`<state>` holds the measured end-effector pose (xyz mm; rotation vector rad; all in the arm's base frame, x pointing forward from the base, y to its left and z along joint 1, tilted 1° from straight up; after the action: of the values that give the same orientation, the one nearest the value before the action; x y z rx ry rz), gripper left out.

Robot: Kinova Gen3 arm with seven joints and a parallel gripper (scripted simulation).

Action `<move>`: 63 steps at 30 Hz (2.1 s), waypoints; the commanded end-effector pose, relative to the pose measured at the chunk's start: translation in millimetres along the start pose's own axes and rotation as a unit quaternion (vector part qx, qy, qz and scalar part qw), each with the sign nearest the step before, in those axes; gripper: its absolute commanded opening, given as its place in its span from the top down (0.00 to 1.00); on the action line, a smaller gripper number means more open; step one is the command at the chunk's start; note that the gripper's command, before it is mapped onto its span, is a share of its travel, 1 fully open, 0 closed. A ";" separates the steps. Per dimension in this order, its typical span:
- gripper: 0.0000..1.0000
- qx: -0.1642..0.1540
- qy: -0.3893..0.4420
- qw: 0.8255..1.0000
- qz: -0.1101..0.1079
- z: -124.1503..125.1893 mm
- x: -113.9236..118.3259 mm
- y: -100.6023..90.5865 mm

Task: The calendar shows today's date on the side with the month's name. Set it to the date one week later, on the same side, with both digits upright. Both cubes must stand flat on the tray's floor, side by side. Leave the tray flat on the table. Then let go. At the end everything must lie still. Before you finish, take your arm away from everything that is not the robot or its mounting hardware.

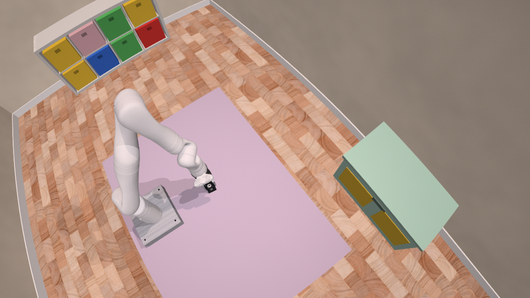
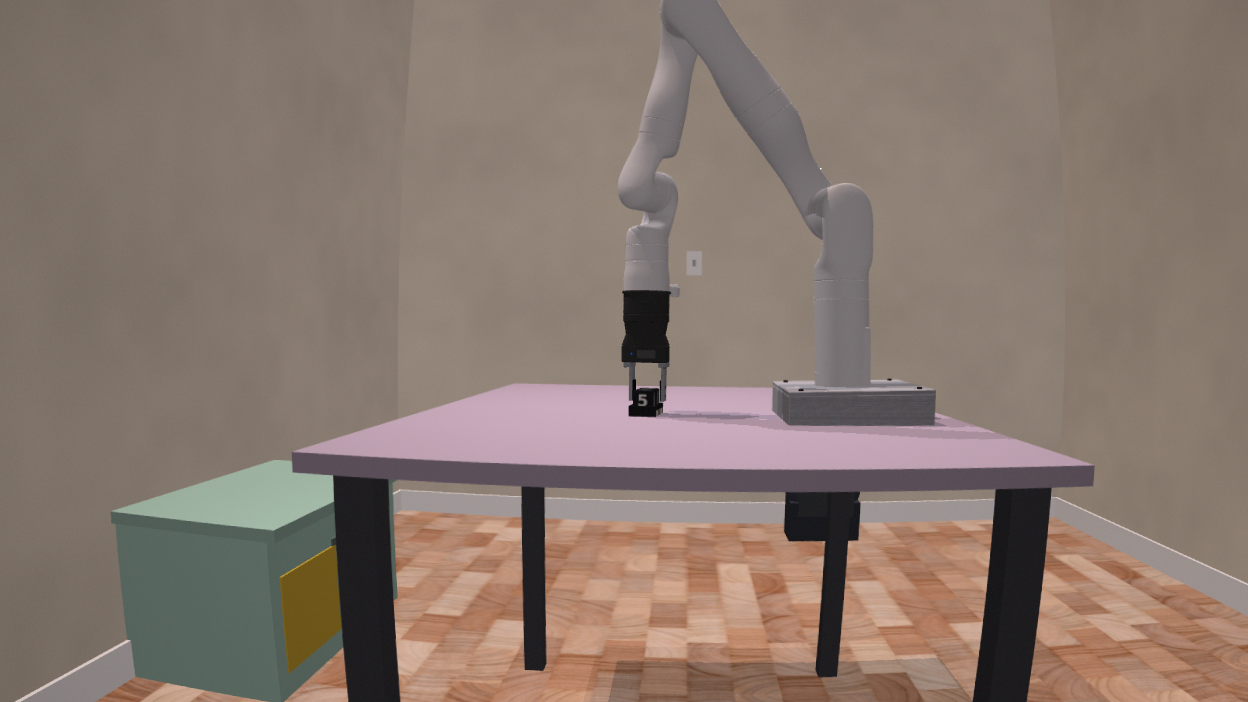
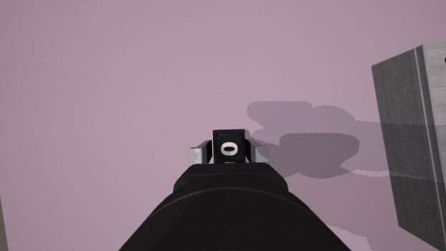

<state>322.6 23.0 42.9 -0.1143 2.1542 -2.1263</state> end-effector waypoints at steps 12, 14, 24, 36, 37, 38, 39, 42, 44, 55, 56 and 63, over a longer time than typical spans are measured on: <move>0.10 0.001 0.002 1.000 -0.002 1.8 0.9 1.3; 0.10 0.001 0.002 1.000 -0.002 1.8 0.9 1.3; 0.10 0.001 0.002 1.000 -0.002 1.8 0.9 1.3; 0.10 0.001 0.002 1.000 -0.002 1.8 0.9 1.3; 0.10 0.001 0.002 1.000 -0.002 1.8 0.9 1.3; 0.10 0.001 0.002 1.000 -0.002 1.8 0.9 1.3; 0.40 0.001 0.002 1.000 -0.002 1.8 0.9 1.3; 0.40 0.001 0.002 1.000 -0.002 1.8 0.9 1.3; 0.40 0.001 0.002 1.000 -0.002 1.8 0.9 1.3; 0.40 0.001 0.002 1.000 -0.002 1.8 0.9 1.3; 0.40 0.001 0.002 1.000 -0.002 1.8 0.9 1.3; 0.40 0.001 0.002 1.000 -0.002 1.8 0.9 1.3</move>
<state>321.7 21.1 41.2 -0.1140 2.1571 -2.1324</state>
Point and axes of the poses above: the point where the finger pads meet when closed, its own y axis out along the fingers, its own x axis across the jaws, z = x × y, the point moved 5 cm from there along -y, back along the fingers, and after that the axes turned 6 degrees about -y, right-handed, at the moved point
